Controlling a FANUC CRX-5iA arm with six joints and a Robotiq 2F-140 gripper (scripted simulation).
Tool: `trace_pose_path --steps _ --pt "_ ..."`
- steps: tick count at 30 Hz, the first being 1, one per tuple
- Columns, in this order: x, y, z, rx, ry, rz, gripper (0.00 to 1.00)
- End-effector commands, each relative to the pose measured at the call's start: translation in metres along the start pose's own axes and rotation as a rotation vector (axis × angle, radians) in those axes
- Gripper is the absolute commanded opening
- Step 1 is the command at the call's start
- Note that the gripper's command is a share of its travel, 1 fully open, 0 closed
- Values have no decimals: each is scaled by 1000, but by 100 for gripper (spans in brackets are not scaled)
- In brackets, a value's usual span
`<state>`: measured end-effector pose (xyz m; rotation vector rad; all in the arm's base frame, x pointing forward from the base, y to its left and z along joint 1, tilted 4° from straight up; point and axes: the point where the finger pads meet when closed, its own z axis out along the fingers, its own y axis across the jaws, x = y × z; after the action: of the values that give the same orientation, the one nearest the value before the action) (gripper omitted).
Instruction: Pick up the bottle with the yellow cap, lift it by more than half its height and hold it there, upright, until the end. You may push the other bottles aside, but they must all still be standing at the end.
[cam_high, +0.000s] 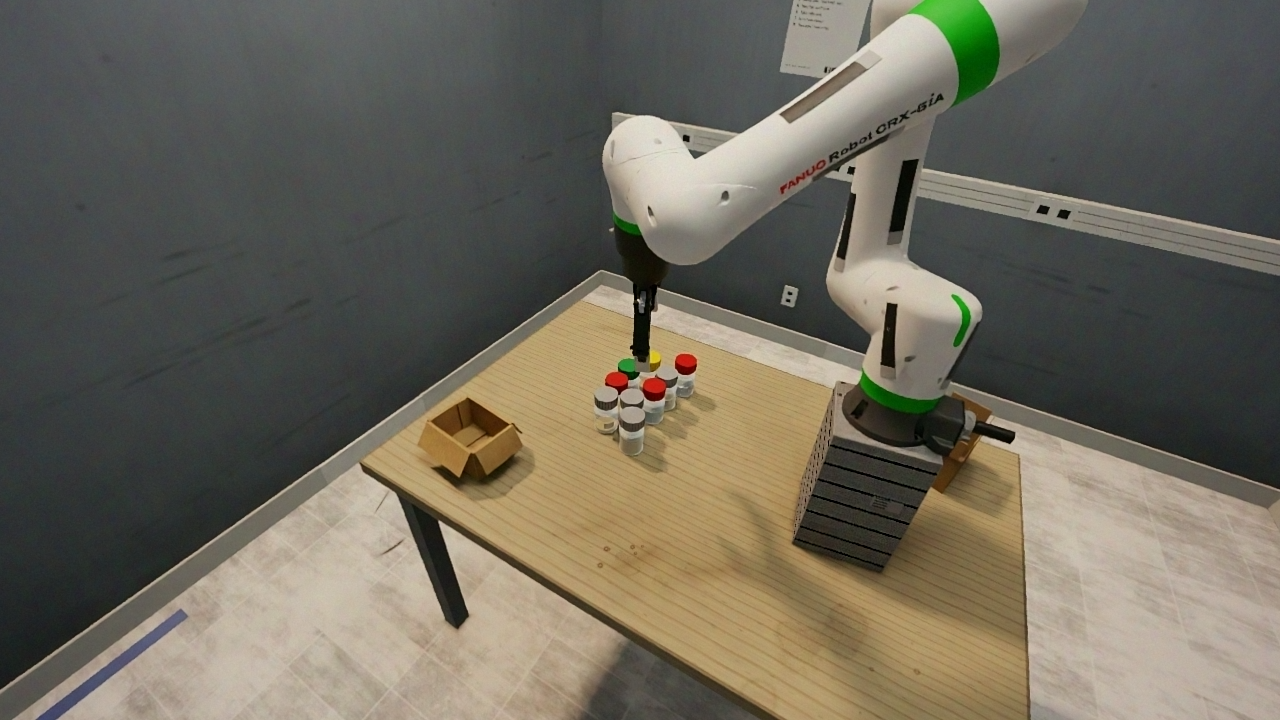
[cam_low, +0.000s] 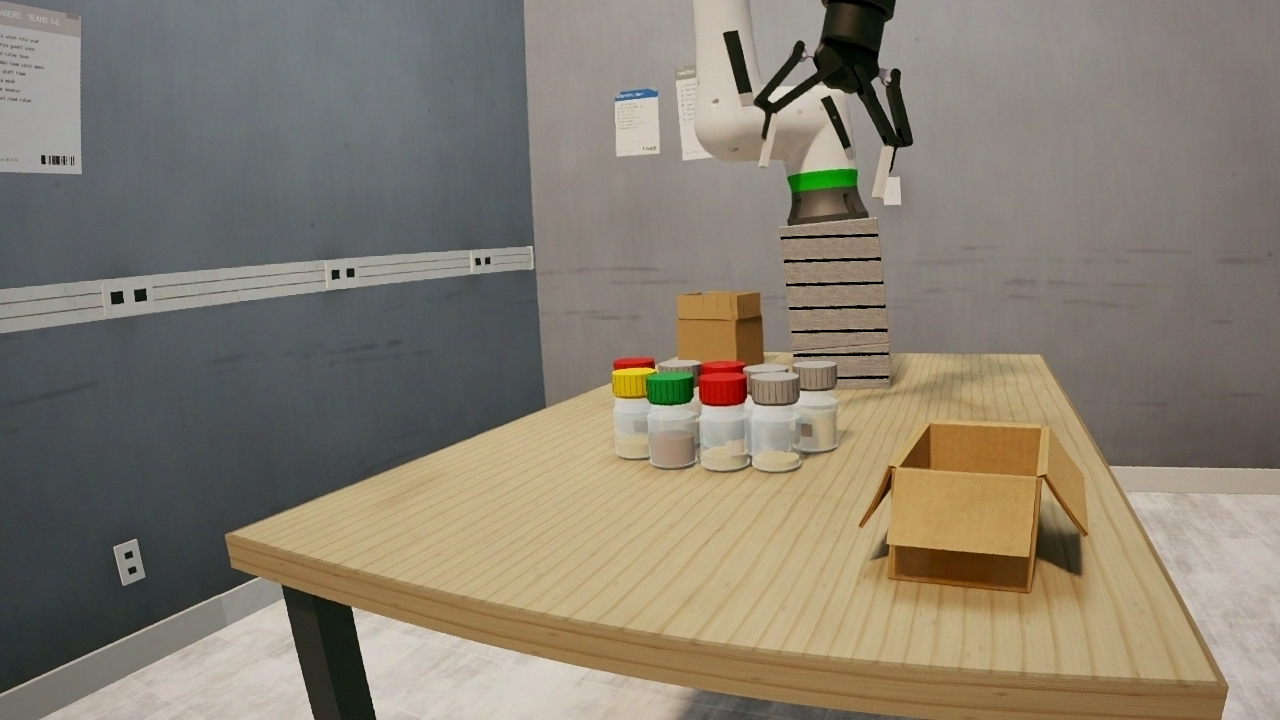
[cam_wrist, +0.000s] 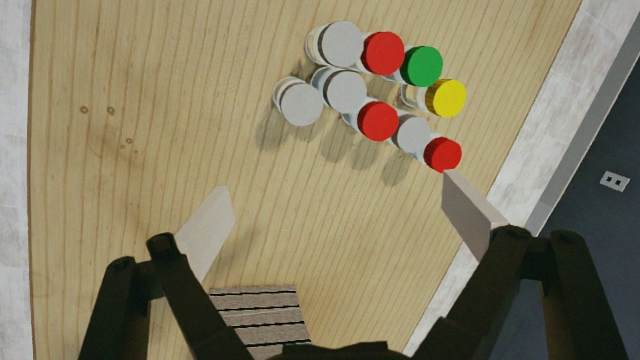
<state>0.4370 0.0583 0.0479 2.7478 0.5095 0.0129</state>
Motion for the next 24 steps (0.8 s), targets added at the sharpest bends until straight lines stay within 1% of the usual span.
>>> trace_pose_path --steps 1,17,18,24 --pt "1 0 -1 0 2 0 100" --pt "1 0 -1 0 2 0 100" --pt "5 10 2 -13 16 20 51" --pt "29 71 20 -91 104 138 51"
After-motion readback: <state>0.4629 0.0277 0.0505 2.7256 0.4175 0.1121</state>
